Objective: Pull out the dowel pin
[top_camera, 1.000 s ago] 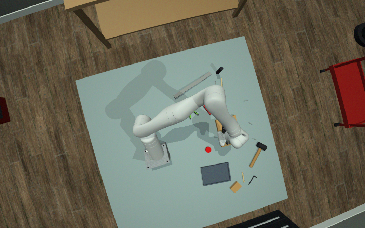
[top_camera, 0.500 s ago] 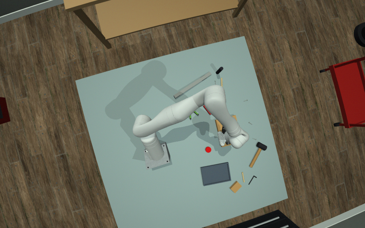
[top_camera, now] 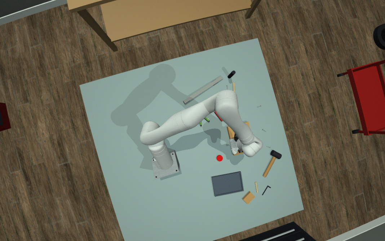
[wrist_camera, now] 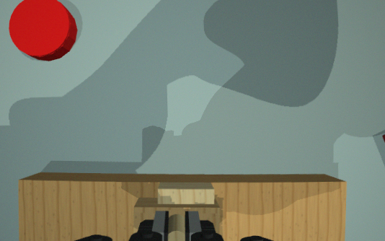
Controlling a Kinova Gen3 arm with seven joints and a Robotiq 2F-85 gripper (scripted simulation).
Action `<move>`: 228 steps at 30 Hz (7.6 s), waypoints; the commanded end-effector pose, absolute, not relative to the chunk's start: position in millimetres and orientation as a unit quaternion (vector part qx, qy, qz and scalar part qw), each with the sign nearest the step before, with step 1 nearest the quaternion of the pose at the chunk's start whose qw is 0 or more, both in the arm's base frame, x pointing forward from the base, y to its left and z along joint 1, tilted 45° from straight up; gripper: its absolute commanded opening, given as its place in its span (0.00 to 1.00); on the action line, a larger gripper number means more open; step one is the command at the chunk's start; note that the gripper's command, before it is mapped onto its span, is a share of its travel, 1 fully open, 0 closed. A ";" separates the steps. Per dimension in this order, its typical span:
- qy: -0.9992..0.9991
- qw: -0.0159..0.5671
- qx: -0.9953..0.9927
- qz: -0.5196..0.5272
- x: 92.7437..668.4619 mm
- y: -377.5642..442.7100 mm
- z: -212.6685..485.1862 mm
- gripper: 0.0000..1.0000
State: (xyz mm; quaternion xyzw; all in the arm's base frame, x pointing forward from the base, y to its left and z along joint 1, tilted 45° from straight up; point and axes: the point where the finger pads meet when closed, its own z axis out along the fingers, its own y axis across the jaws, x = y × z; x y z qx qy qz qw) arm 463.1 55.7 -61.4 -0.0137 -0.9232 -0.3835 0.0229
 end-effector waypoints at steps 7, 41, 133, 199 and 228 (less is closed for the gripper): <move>-0.924 0.019 -0.014 -0.382 464.4 55.4 -63.2 0.10; -0.924 0.019 -0.014 -0.382 464.4 55.4 -63.2 0.10; -0.924 0.019 -0.014 -0.381 465.7 22.2 -30.5 0.34; -0.924 0.016 0.002 -0.383 460.7 24.7 -26.3 0.34; -0.906 -0.046 0.176 -0.383 426.8 65.6 -3.6 0.34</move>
